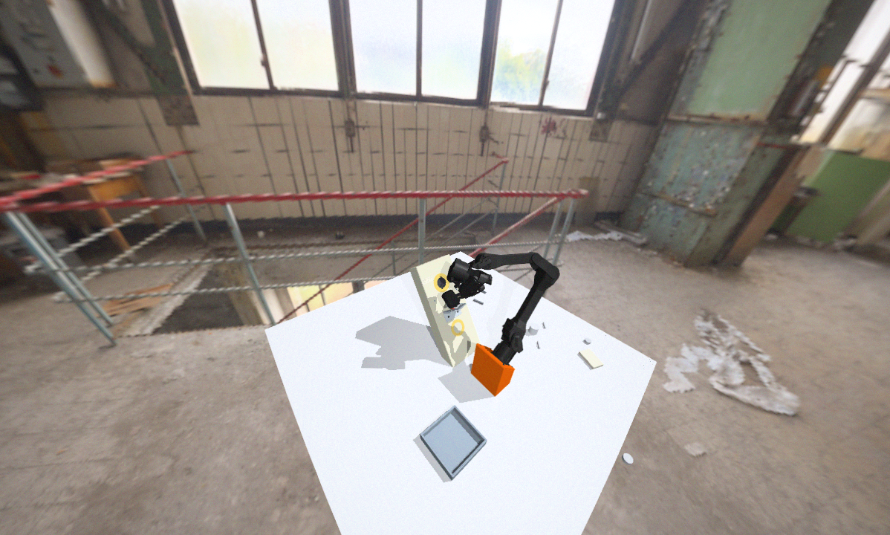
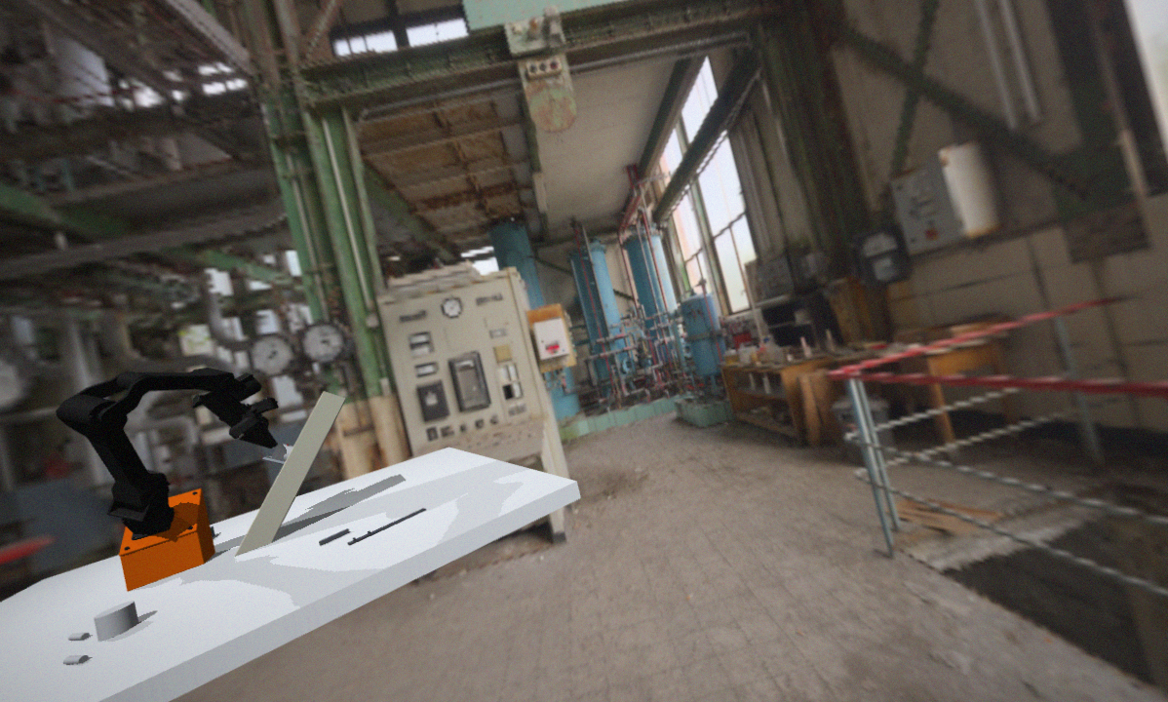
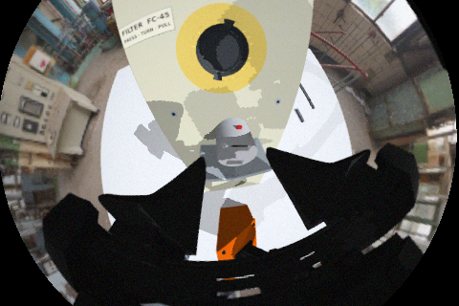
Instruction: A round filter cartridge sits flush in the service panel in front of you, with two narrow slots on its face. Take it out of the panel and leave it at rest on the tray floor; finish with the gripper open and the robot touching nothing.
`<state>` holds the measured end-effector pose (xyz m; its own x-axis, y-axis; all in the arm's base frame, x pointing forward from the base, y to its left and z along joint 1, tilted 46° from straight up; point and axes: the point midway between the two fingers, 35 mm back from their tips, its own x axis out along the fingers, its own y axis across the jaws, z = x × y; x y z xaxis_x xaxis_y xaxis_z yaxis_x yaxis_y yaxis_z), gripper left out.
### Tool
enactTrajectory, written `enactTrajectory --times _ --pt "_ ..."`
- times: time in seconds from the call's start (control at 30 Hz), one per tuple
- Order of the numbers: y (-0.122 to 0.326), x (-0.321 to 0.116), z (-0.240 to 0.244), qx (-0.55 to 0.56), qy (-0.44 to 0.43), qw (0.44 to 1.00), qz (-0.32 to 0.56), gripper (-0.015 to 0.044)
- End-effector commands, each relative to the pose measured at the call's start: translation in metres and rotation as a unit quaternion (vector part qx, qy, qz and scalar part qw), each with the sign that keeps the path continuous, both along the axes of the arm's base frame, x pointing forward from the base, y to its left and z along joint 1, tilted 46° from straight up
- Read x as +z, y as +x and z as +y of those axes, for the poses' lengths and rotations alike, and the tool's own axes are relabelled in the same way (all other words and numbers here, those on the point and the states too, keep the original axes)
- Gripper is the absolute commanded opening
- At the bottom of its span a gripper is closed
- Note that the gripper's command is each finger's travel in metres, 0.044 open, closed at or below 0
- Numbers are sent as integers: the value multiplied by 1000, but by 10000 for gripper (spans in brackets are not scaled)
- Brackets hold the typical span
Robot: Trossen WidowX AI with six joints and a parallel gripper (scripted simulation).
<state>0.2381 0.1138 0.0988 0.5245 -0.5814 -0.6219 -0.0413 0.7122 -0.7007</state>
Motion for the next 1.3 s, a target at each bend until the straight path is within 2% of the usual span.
enactTrajectory --times 0.0,0.5,0.57,0.9,1.13,1.27 --pt "3 -4 -6 0 -3 1000 1 305" --pt "13 -16 -19 0 -5 1000 -1 305" --pt "12 -14 -16 -1 -1 1000 -1 252" --pt "12 -14 -16 -1 -1 1000 -1 186" --pt "17 -9 -10 -1 -2 1000 -2 2" --pt "25 -1 -2 0 -3 1000 -2 0"
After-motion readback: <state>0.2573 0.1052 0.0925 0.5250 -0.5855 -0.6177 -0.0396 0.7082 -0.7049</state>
